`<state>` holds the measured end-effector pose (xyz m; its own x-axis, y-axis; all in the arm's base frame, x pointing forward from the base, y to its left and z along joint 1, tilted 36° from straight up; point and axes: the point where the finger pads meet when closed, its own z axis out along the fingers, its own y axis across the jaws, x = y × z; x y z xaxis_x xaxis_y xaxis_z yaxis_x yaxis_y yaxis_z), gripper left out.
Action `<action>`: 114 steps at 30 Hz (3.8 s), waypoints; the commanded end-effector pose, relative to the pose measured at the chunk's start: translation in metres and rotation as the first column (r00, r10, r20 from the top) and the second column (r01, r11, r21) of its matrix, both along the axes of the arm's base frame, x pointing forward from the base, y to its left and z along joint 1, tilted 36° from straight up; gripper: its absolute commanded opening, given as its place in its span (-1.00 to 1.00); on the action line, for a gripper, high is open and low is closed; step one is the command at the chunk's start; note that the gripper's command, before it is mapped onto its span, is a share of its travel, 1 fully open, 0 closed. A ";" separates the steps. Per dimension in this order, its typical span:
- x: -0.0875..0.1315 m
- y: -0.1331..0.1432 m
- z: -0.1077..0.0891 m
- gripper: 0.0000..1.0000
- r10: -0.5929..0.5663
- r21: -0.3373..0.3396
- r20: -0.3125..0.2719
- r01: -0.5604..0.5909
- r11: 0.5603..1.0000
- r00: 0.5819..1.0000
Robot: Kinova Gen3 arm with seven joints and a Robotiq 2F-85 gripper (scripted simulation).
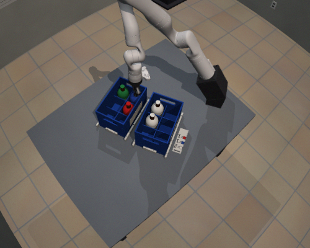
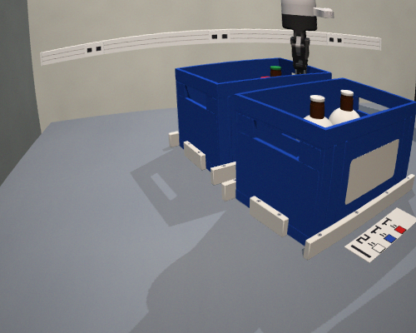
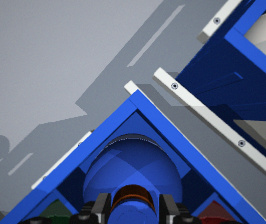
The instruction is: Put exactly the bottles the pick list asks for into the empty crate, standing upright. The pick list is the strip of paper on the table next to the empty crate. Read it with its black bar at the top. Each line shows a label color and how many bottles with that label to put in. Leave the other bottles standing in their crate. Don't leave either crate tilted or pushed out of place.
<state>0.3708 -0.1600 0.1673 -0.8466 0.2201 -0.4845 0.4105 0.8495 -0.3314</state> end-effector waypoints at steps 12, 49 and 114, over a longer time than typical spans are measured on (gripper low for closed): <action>0.000 0.000 0.000 -0.34 0.001 0.000 0.001 -0.001 1.000 1.000; -0.008 0.012 0.020 -0.80 0.001 0.000 0.001 -0.001 1.000 1.000; -0.040 0.058 0.097 -0.80 0.001 0.000 0.001 -0.001 1.000 1.000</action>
<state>0.3317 -0.1047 0.2607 -0.8466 0.2202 -0.4845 0.4105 0.8495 -0.3313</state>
